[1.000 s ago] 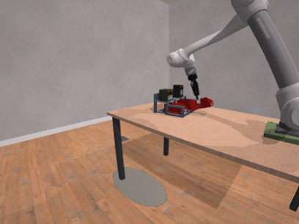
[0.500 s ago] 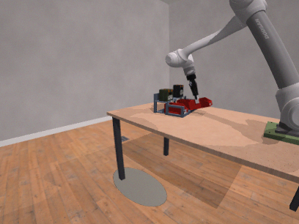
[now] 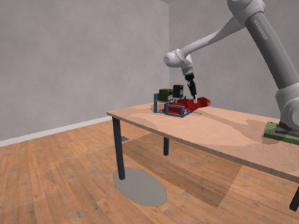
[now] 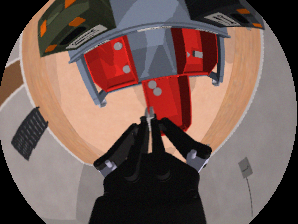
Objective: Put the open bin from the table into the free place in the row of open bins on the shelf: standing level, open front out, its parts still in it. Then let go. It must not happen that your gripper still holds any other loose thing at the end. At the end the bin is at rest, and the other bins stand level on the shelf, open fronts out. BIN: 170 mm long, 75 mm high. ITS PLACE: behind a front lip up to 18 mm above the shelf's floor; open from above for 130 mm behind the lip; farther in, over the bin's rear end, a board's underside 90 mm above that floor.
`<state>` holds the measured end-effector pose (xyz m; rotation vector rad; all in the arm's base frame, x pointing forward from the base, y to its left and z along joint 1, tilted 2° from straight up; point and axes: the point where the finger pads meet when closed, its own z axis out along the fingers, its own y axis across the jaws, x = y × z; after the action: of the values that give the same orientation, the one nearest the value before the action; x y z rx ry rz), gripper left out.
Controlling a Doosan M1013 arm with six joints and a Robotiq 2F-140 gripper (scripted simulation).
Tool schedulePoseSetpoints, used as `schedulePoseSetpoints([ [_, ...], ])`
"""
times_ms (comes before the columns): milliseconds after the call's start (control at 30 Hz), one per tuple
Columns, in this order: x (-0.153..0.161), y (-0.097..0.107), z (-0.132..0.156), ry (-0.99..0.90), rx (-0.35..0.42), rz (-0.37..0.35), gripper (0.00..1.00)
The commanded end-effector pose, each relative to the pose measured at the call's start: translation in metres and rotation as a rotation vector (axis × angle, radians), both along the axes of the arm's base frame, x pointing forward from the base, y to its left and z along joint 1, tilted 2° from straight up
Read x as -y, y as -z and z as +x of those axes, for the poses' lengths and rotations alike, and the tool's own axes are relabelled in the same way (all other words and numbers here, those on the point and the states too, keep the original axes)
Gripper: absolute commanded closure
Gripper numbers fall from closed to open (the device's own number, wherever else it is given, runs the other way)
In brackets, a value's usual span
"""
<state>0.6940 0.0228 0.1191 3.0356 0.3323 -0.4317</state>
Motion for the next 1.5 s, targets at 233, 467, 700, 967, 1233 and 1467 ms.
schedulePoseSetpoints([
  [233,-0.004,-0.003,0.015,-0.001,-0.001,-0.004,1.00],
  [467,-0.005,-0.003,0.021,-0.001,-0.001,-0.004,1.00],
  [700,-0.007,-0.003,0.029,-0.001,-0.001,-0.004,1.00],
  [967,-0.008,-0.003,0.036,-0.001,-0.001,-0.004,1.00],
  [1233,-0.010,-0.003,0.044,-0.001,-0.001,-0.004,1.00],
  [1467,-0.011,-0.003,0.049,-0.001,-0.001,-0.004,1.00],
])
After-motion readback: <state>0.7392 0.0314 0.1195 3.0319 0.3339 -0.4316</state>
